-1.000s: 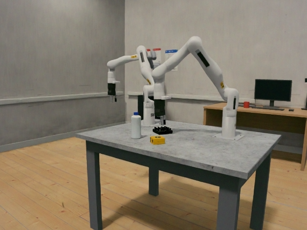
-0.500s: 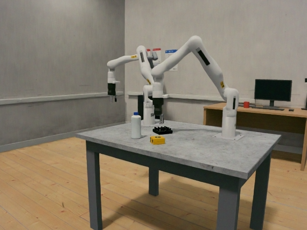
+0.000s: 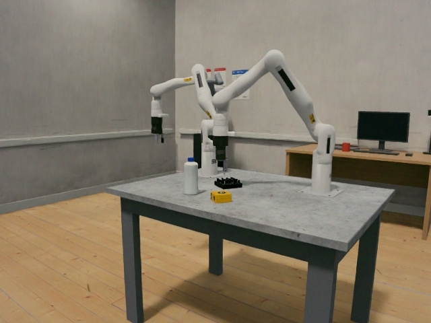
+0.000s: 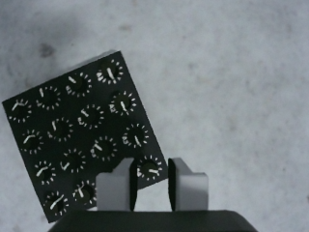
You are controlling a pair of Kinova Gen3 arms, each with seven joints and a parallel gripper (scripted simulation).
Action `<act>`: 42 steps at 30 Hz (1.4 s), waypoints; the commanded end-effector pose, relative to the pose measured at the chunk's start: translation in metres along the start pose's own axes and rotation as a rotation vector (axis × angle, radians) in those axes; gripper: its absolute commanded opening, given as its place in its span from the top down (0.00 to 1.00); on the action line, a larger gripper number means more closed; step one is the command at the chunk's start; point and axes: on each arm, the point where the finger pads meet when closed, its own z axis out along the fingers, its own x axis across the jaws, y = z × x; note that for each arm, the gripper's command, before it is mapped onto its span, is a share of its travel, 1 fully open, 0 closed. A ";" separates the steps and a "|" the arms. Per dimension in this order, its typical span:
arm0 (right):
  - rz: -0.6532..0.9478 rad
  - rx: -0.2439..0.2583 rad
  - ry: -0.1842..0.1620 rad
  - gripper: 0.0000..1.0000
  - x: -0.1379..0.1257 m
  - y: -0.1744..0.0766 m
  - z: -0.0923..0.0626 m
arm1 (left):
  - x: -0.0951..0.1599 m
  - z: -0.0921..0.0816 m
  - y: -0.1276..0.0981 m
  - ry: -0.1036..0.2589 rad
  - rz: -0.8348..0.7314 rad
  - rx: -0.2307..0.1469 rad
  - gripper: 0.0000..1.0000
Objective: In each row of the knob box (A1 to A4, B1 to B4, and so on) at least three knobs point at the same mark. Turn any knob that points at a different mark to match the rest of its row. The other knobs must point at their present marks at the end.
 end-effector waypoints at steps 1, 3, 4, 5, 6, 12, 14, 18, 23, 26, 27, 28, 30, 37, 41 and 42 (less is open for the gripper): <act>0.000 -0.002 0.000 0.00 0.000 0.000 -0.001 | -0.001 -0.002 0.002 0.000 -0.027 -0.004 0.54; 0.000 -0.002 0.000 0.00 0.000 0.000 -0.001 | -0.001 -0.002 0.002 -0.001 -0.042 -0.006 0.54; 0.000 -0.002 0.000 0.00 0.000 0.000 -0.001 | -0.001 -0.002 0.002 -0.001 -0.049 -0.006 0.54; 0.000 -0.002 0.000 0.00 0.000 0.000 -0.001 | -0.002 -0.002 0.003 -0.001 -0.054 -0.007 0.54; 0.000 -0.002 0.000 0.00 0.000 0.000 -0.001 | -0.002 -0.002 0.003 -0.001 -0.059 -0.007 0.54; 0.000 -0.002 0.000 0.00 0.000 0.000 -0.001 | -0.002 -0.003 0.003 -0.001 -0.070 -0.008 0.54; 0.000 -0.002 0.000 0.00 0.000 0.000 -0.001 | -0.002 -0.003 0.003 -0.001 -0.073 -0.008 0.54; 0.000 -0.002 0.000 0.00 0.000 0.000 -0.001 | -0.002 -0.003 0.003 -0.001 -0.074 -0.009 0.54; 0.000 -0.002 0.000 0.00 0.000 0.000 -0.001 | -0.002 -0.003 0.003 -0.001 -0.074 -0.009 0.54; 0.000 -0.002 0.000 0.00 0.000 0.000 -0.001 | -0.002 -0.003 0.003 -0.001 -0.074 -0.009 0.54; 0.000 -0.002 0.000 0.00 0.000 0.000 -0.001 | -0.002 -0.003 0.003 -0.001 -0.074 -0.009 0.54; 0.000 -0.002 0.000 0.00 0.000 0.000 -0.001 | -0.002 -0.003 0.003 -0.001 -0.074 -0.009 0.54; 0.000 -0.002 0.000 0.00 0.000 0.000 -0.001 | -0.002 -0.003 0.003 -0.001 -0.074 -0.009 0.54; 0.000 -0.002 0.000 0.00 0.000 0.000 -0.001 | -0.002 -0.003 0.003 -0.001 -0.074 -0.009 0.54; 0.000 -0.002 0.000 0.00 0.000 0.000 -0.001 | -0.002 -0.003 0.003 -0.001 -0.074 -0.009 0.54; 0.000 -0.002 0.000 0.00 0.000 0.000 -0.001 | -0.002 -0.003 0.003 -0.001 -0.074 -0.009 0.54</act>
